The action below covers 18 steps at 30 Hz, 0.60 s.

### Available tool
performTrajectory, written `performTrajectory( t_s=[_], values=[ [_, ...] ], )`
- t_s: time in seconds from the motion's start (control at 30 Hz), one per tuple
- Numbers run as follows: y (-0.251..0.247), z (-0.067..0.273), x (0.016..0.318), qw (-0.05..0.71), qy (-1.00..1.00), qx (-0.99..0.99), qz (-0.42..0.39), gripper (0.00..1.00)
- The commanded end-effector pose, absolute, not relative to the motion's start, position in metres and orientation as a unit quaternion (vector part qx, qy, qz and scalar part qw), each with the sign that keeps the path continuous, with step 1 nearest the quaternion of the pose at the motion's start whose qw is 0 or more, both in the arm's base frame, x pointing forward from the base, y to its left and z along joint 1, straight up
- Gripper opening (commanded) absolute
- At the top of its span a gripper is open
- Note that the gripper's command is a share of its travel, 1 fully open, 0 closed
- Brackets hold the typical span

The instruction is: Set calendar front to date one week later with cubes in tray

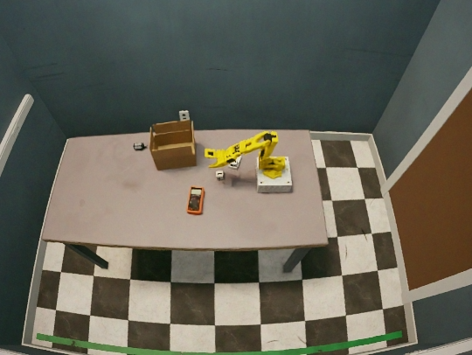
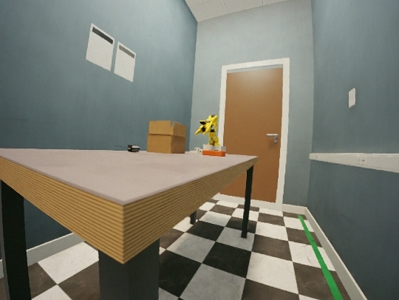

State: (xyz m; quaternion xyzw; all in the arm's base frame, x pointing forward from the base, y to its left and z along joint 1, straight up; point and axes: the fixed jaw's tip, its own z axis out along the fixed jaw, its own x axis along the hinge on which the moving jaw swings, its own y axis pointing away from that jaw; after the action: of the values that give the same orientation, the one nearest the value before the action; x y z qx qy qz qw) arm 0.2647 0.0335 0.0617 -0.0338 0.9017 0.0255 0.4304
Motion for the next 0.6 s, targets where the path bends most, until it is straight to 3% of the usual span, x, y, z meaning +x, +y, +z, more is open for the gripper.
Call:
performTrajectory(
  t_s=[0.0,0.57],
  values=[
    [0.035,0.047,0.257,0.336,0.941,-0.040,0.020,0.35],
    [0.034,0.025,0.244,0.230,0.972,-0.042,0.014,0.35]
  ],
)
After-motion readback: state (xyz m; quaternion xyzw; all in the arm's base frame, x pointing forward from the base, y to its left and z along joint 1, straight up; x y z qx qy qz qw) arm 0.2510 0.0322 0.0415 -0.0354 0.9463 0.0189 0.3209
